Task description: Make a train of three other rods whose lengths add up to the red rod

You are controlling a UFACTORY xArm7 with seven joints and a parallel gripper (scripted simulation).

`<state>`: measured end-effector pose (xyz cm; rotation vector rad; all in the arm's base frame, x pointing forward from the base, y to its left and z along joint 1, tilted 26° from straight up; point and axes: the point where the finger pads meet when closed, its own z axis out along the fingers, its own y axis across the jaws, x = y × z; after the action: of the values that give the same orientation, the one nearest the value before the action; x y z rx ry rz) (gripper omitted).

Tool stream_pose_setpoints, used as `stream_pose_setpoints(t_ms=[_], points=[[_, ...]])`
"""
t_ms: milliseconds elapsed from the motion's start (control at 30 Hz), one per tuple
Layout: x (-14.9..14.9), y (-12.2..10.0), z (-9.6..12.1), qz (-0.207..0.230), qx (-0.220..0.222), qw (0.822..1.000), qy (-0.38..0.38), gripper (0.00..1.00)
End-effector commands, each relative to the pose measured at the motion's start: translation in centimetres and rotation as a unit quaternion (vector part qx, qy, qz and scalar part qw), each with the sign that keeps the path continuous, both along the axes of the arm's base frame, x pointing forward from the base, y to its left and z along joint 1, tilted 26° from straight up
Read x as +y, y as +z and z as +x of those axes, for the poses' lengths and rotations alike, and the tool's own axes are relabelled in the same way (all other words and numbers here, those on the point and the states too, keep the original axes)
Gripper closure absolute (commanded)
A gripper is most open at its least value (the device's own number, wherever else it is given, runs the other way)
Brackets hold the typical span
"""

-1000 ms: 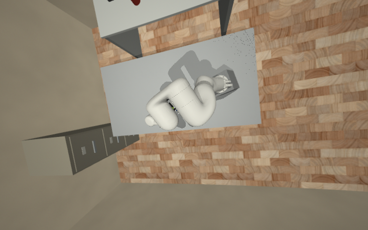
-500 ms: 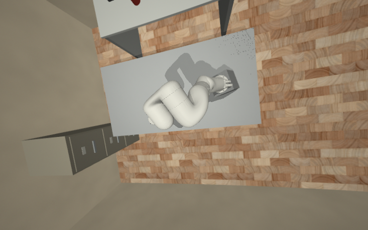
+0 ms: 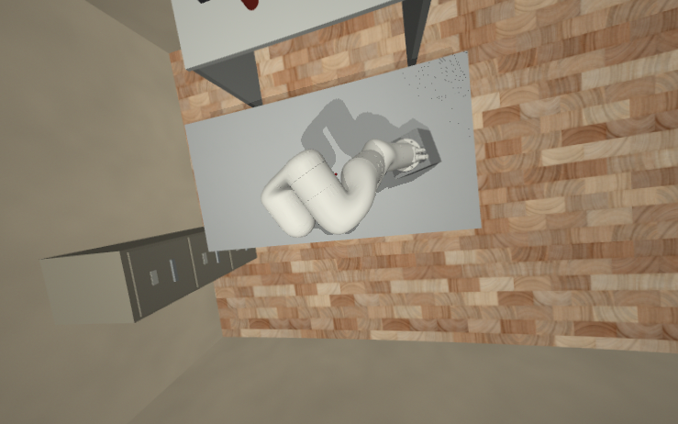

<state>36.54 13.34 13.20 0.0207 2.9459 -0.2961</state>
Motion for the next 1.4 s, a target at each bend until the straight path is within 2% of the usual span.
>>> stream_pose_setpoints(t_ms=[0, 267, 333, 833, 900, 1367], points=[[0.1, -0.4, 0.2, 0.004, -0.005, 1.000, -0.022, 0.00], [0.1, -0.4, 0.2, 0.004, -0.005, 1.000, -0.022, 0.00], [0.4, -1.7, 0.6, 0.028, -0.021, 0.994, -0.099, 0.00], [0.4, -1.7, 0.6, 0.028, -0.021, 0.994, -0.099, 0.00], [0.8, -3.0, 1.0, 0.053, -0.036, 0.982, -0.177, 0.00], [0.8, -3.1, 1.0, 0.055, -0.037, 0.981, -0.181, 0.00]])
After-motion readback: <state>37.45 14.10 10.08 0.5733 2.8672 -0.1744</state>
